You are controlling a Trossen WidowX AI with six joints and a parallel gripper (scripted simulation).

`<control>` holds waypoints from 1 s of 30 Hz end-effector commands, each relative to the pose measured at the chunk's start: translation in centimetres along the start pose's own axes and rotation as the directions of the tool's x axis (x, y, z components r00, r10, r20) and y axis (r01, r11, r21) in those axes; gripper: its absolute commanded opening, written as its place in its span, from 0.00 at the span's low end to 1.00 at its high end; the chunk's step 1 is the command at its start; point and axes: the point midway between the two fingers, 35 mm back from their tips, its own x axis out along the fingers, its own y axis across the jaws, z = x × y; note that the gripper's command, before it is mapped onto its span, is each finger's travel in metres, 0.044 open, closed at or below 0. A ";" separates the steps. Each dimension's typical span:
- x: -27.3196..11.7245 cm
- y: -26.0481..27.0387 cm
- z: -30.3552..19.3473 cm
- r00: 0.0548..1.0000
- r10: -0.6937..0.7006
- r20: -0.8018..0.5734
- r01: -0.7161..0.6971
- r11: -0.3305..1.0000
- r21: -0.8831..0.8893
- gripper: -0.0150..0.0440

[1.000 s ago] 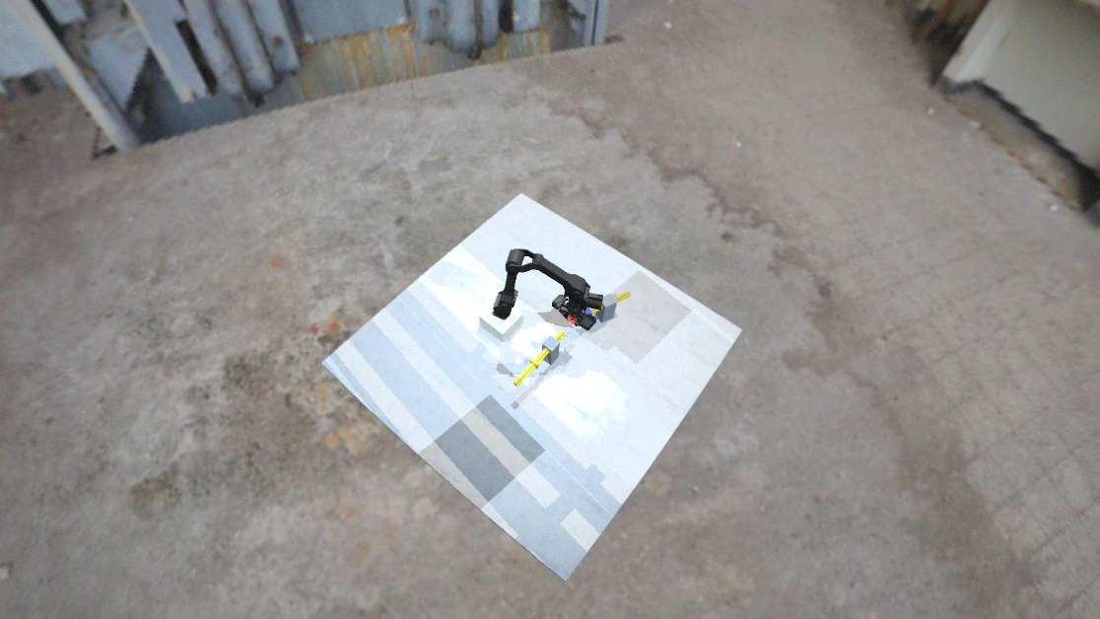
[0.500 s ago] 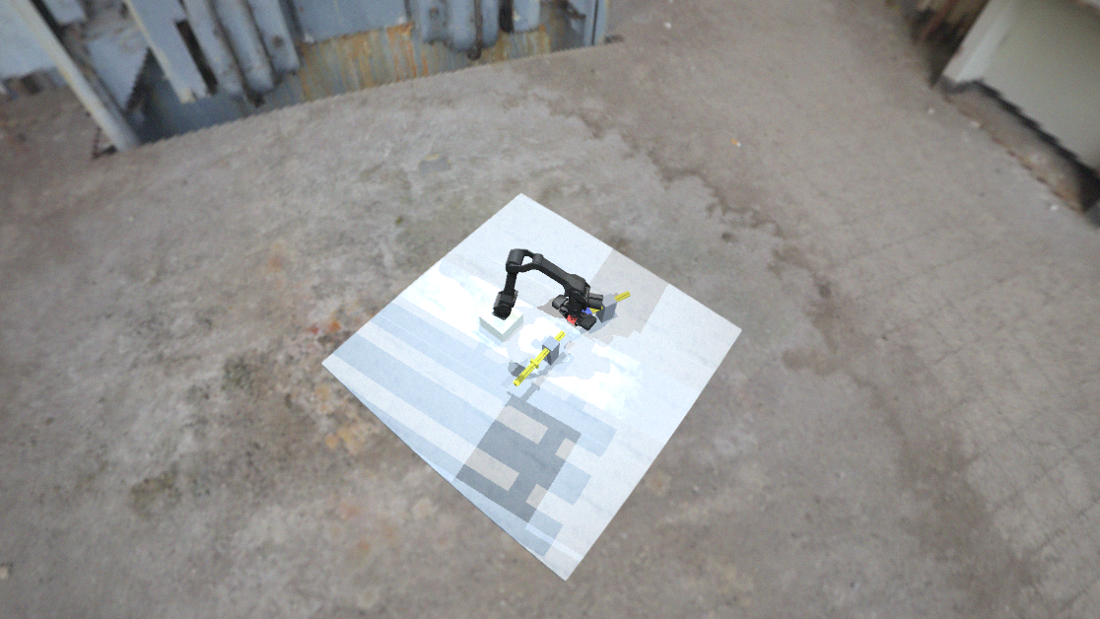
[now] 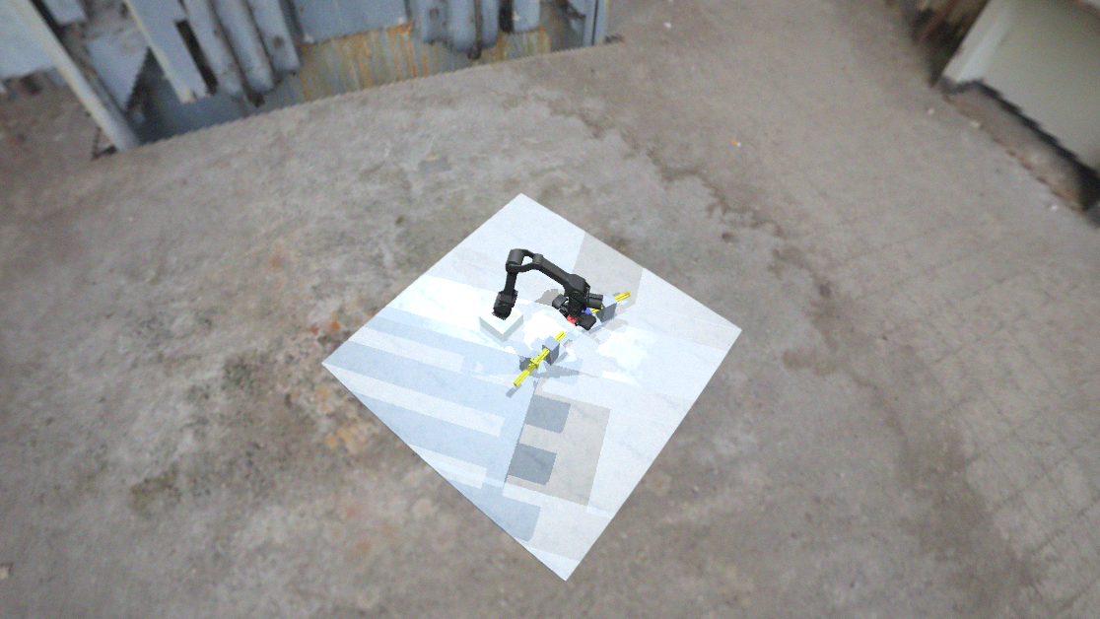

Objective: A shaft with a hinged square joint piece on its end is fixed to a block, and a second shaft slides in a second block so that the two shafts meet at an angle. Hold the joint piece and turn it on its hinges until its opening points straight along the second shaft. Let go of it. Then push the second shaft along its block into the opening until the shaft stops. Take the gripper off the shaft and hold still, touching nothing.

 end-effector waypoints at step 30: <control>0.0 0.0 0.0 1.000 0.000 0.004 0.000 1.000 0.000 0.25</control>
